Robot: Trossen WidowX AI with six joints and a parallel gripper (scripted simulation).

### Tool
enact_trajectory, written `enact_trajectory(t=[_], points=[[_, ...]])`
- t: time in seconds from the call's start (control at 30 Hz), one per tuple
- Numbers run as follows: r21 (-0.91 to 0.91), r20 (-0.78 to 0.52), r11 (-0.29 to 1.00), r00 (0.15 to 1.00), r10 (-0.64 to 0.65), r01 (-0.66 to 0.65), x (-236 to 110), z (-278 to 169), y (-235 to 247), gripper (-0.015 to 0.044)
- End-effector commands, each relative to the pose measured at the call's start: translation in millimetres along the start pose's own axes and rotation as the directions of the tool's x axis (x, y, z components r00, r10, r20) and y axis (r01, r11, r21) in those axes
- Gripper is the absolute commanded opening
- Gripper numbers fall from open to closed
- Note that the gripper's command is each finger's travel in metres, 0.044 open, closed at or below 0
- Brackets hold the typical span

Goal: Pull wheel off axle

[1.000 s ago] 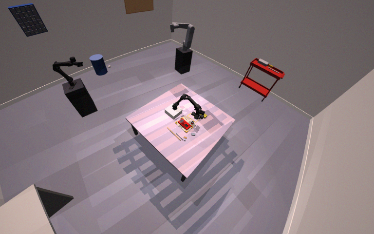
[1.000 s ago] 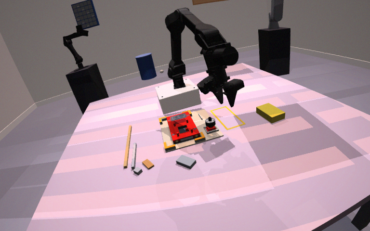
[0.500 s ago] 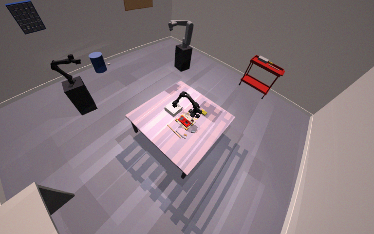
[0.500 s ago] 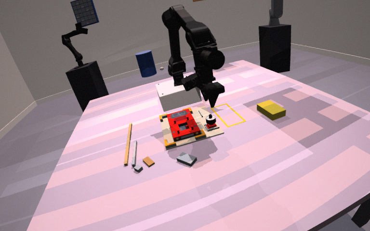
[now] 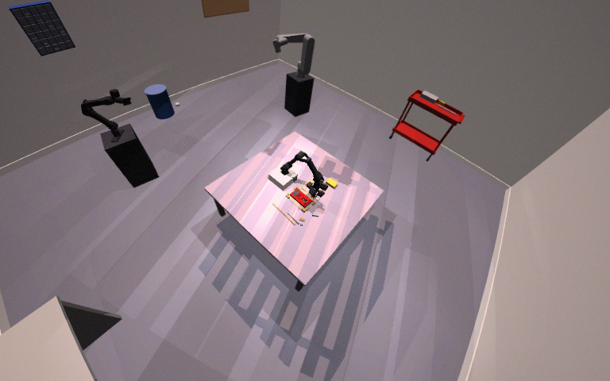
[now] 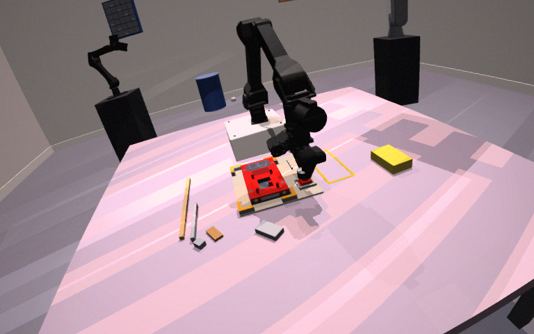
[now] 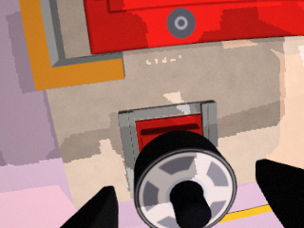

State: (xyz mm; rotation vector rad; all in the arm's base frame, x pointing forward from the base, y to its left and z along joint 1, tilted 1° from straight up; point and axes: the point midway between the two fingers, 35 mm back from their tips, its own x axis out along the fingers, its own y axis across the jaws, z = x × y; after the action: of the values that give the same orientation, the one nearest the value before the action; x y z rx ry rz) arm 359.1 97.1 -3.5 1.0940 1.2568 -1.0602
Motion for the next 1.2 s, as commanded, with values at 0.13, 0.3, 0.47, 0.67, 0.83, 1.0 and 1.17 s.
enact_trajectory(t=[0.13,0.3,0.47,0.67,0.83,1.0,1.17], points=[[0.000,0.000,1.000,1.000,0.000,0.000,1.3,0.0,-0.2,0.0215],[0.000,0.000,1.000,1.000,0.000,0.000,1.3,0.0,-0.2,0.0181],[0.000,0.000,1.000,1.000,0.000,0.000,1.2,0.0,-0.2,0.0109],[0.000,0.000,1.000,1.000,0.000,0.000,-0.4,0.0,-0.1,0.0000],[0.000,0.000,1.000,1.000,0.001,-0.001,-2.1,0.0,0.0,0.0000],[0.001,0.001,1.000,1.000,0.001,-0.001,-3.7,0.0,0.1,0.0000],[0.001,0.001,1.000,1.000,0.001,-0.001,-5.4,0.0,0.2,0.0000]])
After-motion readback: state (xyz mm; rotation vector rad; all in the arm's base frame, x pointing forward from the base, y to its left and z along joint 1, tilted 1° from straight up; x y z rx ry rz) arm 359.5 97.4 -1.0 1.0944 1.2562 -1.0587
